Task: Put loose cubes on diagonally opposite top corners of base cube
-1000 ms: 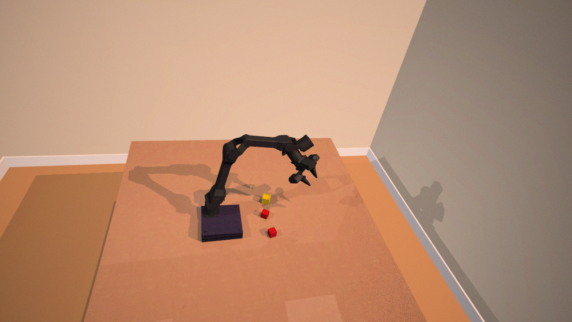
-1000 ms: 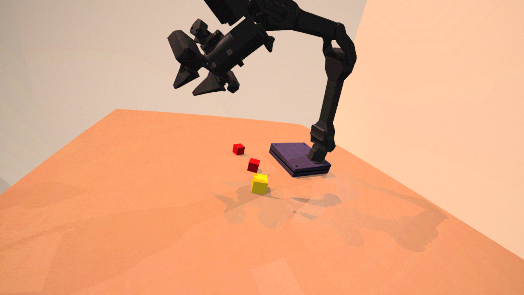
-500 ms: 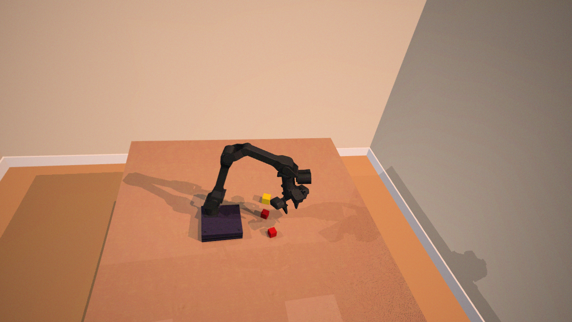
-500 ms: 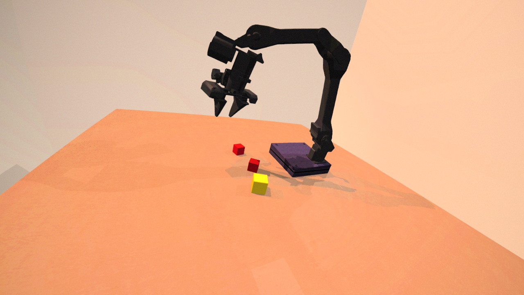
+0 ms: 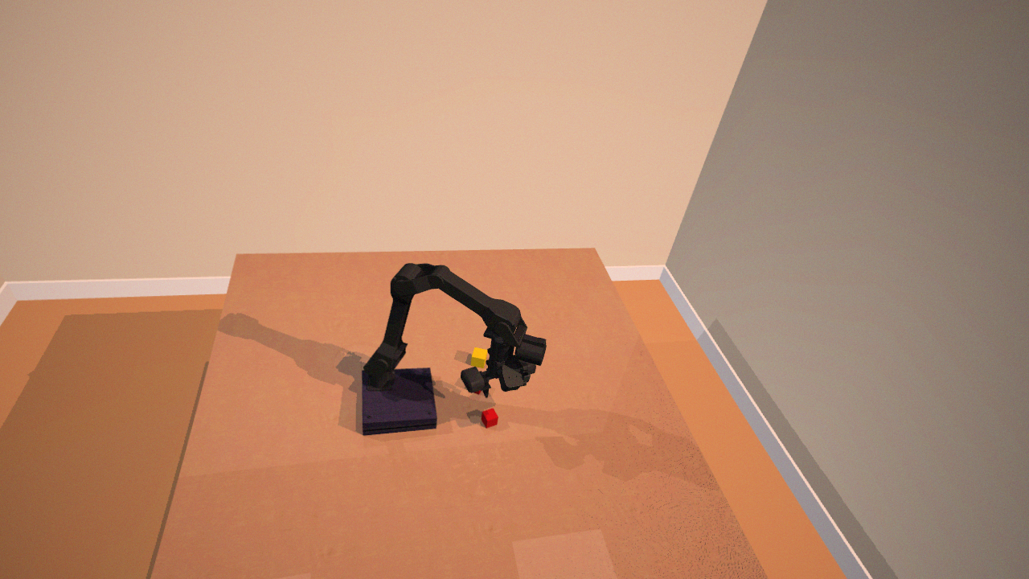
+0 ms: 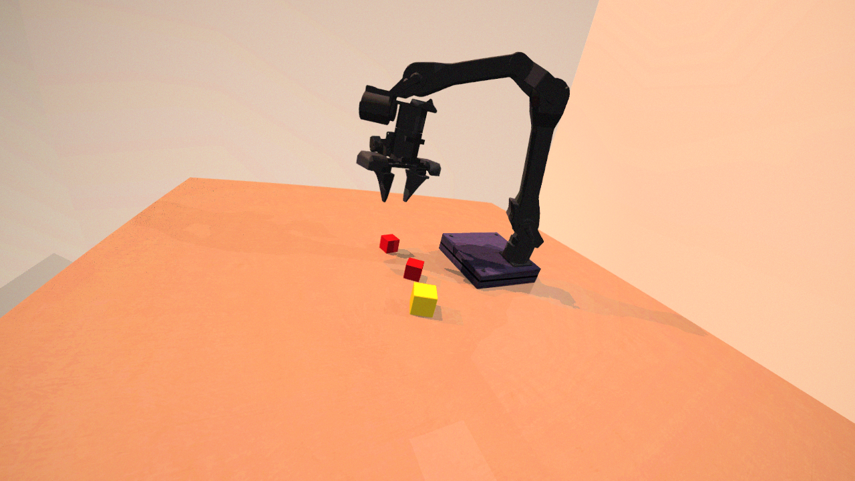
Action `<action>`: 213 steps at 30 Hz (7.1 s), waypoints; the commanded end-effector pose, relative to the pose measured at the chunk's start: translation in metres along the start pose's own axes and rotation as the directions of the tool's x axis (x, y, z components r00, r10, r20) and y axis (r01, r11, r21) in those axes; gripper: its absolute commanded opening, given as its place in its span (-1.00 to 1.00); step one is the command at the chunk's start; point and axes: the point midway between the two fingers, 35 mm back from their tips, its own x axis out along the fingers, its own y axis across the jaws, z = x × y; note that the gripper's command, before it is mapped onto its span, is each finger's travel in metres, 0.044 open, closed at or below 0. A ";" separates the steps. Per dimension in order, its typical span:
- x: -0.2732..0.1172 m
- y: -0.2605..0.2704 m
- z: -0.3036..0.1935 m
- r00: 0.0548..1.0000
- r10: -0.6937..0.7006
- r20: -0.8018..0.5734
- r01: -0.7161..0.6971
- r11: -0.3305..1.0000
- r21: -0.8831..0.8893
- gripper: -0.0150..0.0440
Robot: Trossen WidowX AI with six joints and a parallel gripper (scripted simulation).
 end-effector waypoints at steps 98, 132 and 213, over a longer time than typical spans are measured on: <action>-0.002 0.010 -0.018 1.000 -0.006 -0.019 0.003 0.989 -0.148 -0.14; 0.015 0.065 -0.114 1.000 -0.002 -0.026 -0.020 0.595 -0.804 -0.14; 0.054 0.083 -0.218 0.999 0.004 -0.041 -0.041 -0.090 -0.995 -0.14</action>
